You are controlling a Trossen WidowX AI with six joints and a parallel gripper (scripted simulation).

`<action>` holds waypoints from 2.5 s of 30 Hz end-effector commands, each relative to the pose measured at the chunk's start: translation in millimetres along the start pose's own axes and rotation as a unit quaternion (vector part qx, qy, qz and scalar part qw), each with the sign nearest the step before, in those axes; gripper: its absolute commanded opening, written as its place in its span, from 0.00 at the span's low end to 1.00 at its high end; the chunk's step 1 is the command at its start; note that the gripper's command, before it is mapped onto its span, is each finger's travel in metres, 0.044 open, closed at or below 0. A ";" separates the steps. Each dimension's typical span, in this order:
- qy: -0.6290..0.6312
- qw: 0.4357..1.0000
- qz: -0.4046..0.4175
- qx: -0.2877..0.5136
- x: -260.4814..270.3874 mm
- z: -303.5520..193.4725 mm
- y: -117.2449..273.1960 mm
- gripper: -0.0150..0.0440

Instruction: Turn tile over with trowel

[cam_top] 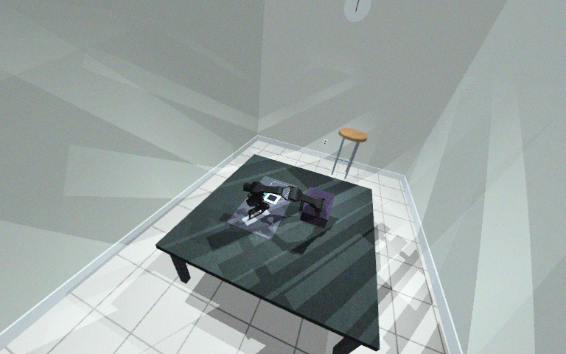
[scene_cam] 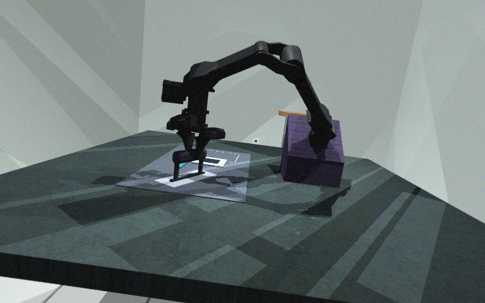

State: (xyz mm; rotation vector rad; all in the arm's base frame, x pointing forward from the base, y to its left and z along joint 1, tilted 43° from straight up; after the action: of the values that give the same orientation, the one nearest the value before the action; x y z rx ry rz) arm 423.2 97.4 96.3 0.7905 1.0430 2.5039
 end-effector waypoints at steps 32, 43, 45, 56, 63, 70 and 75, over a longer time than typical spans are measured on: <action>0.051 0.999 0.000 0.000 -0.2 0.3 -0.5 0.71; 0.051 0.999 0.000 -0.001 2.4 -1.0 44.5 0.71; 0.051 0.999 0.000 -0.001 2.4 -1.0 44.5 0.71; 0.054 0.997 -0.043 0.028 4.7 -5.3 42.8 0.76; 0.061 0.988 -0.133 0.058 13.4 -8.8 22.4 0.76; 0.060 0.970 -0.227 0.056 23.9 -10.9 9.3 0.76; 0.055 0.954 -0.293 0.036 33.4 -12.1 3.9 0.76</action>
State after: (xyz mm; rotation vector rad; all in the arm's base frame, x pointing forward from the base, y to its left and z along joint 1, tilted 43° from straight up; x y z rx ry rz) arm 394.2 100.8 101.8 0.3494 1.2465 2.1066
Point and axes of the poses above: the point midway between the two fingers, 35 mm back from their tips, its own y axis back along the fingers, its own x axis across the jaws, z = x × y, the point moved 2 cm from there along y, back along the fingers, and after that the axes turned 5 degrees about -y, right-handed, at the moved point
